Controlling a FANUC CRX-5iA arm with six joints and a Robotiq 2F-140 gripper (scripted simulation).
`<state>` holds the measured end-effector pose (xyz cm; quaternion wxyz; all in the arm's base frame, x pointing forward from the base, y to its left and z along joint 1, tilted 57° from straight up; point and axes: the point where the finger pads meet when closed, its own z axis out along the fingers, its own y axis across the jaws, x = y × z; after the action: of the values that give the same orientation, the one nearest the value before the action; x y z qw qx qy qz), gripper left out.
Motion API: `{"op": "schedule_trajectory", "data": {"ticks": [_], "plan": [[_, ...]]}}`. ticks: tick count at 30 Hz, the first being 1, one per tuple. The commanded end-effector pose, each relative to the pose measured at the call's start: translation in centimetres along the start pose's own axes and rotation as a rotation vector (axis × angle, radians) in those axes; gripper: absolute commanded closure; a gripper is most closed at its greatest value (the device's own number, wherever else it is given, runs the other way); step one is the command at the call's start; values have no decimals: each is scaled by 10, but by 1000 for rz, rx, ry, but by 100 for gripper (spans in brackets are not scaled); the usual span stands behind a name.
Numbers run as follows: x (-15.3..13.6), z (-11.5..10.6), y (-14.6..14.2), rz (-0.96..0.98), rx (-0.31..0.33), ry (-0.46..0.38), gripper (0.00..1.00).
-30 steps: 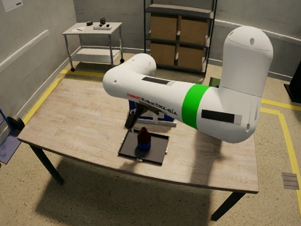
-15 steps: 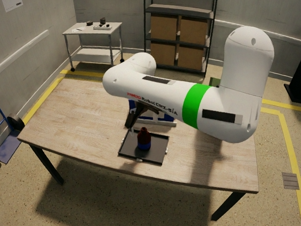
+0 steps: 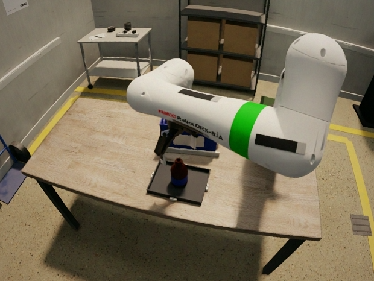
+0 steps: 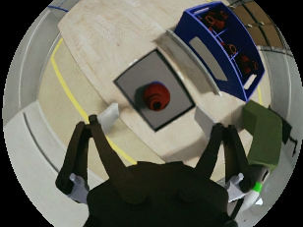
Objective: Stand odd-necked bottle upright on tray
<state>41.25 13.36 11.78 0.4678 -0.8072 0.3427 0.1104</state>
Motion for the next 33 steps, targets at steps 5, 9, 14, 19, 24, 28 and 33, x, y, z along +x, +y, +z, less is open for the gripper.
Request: {"op": "schedule_trajectory", "data": {"ticks": [5, 9, 14, 19, 24, 28, 33], "plan": [[0, -21, 0, 0, 0, 1, 0], [0, -26, 0, 0, 0, 1, 0], [0, -39, 0, 0, 0, 1, 0], [0, -49, 0, 0, 0, 1, 0], [0, -55, 0, 0, 0, 1, 0], [0, -57, 0, 0, 0, 1, 0], [0, -59, 0, 0, 0, 1, 0]]}}
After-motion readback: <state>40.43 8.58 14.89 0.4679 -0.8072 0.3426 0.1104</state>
